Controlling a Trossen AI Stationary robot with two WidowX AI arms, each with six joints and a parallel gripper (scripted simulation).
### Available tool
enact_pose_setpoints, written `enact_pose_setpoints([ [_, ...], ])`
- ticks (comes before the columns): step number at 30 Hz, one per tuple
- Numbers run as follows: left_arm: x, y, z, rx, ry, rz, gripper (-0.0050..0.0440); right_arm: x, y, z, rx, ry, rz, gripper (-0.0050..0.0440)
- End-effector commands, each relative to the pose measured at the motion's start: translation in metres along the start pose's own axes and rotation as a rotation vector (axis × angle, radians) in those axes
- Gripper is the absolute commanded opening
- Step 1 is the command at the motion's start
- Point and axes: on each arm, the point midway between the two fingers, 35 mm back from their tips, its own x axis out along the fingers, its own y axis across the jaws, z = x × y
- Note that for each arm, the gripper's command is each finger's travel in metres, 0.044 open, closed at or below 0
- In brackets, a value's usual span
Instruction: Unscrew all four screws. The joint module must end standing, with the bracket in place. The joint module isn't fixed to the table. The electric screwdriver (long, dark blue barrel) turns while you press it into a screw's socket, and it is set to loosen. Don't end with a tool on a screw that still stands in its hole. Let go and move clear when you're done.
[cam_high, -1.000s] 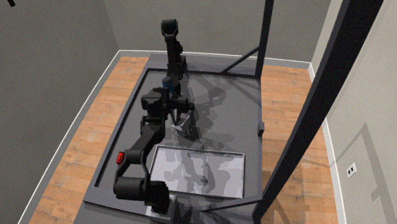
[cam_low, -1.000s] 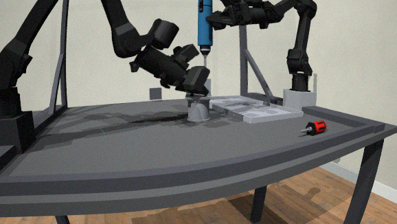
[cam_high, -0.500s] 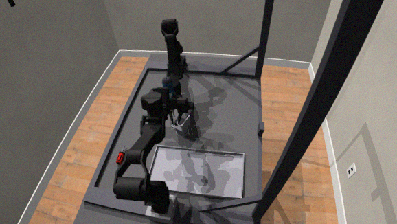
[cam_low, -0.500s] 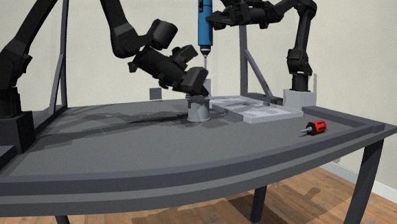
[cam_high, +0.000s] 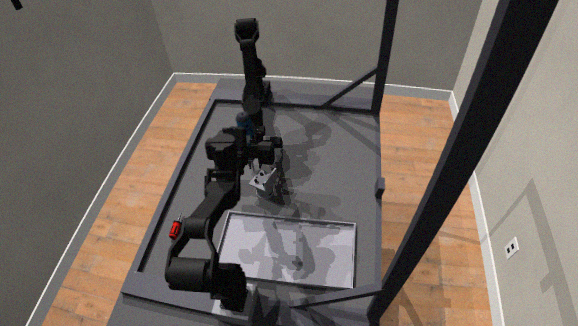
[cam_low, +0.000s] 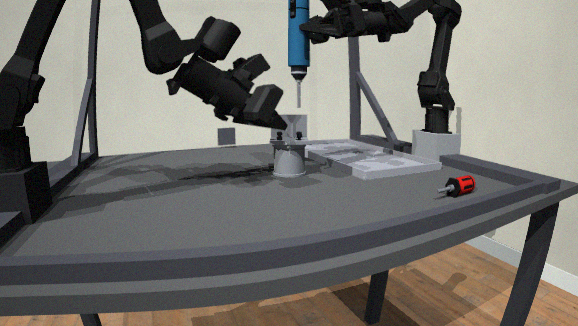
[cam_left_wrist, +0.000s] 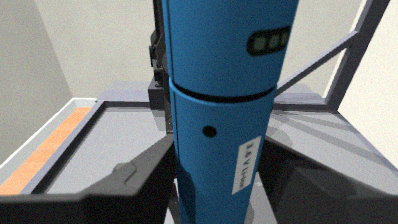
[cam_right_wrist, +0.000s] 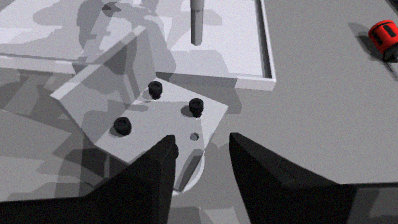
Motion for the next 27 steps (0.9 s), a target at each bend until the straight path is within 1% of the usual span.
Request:
enact_pose_setpoints([
  [1,-0.002,-0.002,0.022,0.007,-0.060,-0.005,0.0161,-0.013,0.001,0.013,0.001,-0.034,0.010,0.0183],
  [4,-0.002,-0.002,0.022,0.007,-0.060,-0.005,0.0161,-0.010,-0.001,0.012,-0.006,-0.044,0.046,0.0255],
  [5,-0.002,-0.002,0.022,0.007,-0.060,-0.005,0.0161,-0.007,-0.002,0.006,-0.008,-0.035,0.067,0.0279],
  [6,-0.002,-0.002,0.022,0.007,-0.060,-0.005,0.0161,-0.005,-0.003,0.004,-0.011,-0.041,0.095,0.0303],
  [9,-0.002,-0.002,0.022,0.007,-0.060,-0.005,0.0161,-0.001,-0.007,-0.002,-0.025,-0.073,0.215,0.0375],
  [10,-0.002,-0.002,0.022,0.007,-0.060,-0.005,0.0161,0.000,-0.008,-0.005,-0.032,-0.087,0.263,0.0385],
  [12,-0.002,-0.002,0.022,0.007,-0.060,-0.005,0.0161,0.000,-0.008,-0.005,-0.032,-0.087,0.263,0.0385],
  [13,-0.002,-0.002,0.022,0.007,-0.060,-0.005,0.0161,0.001,-0.010,-0.004,-0.042,-0.109,0.307,0.0385],
  [16,-0.002,-0.002,0.022,0.007,-0.060,-0.005,0.0161,-0.002,-0.017,-0.021,-0.075,-0.131,0.409,0.0385],
  [18,-0.002,-0.002,0.022,0.007,-0.060,-0.005,0.0161,-0.004,-0.025,-0.032,-0.122,-0.164,0.466,0.0385],
  [19,-0.002,-0.002,0.022,0.007,-0.060,-0.005,0.0161,-0.004,-0.029,-0.032,-0.146,-0.187,0.483,0.0385],
  [24,-0.002,-0.002,0.022,0.007,-0.060,-0.005,0.0161,-0.009,-0.041,-0.048,-0.225,-0.245,0.543,0.0385],
  [27,-0.002,-0.002,0.022,0.007,-0.060,-0.005,0.0161,-0.007,-0.044,-0.048,-0.252,-0.271,0.554,0.0385],
])
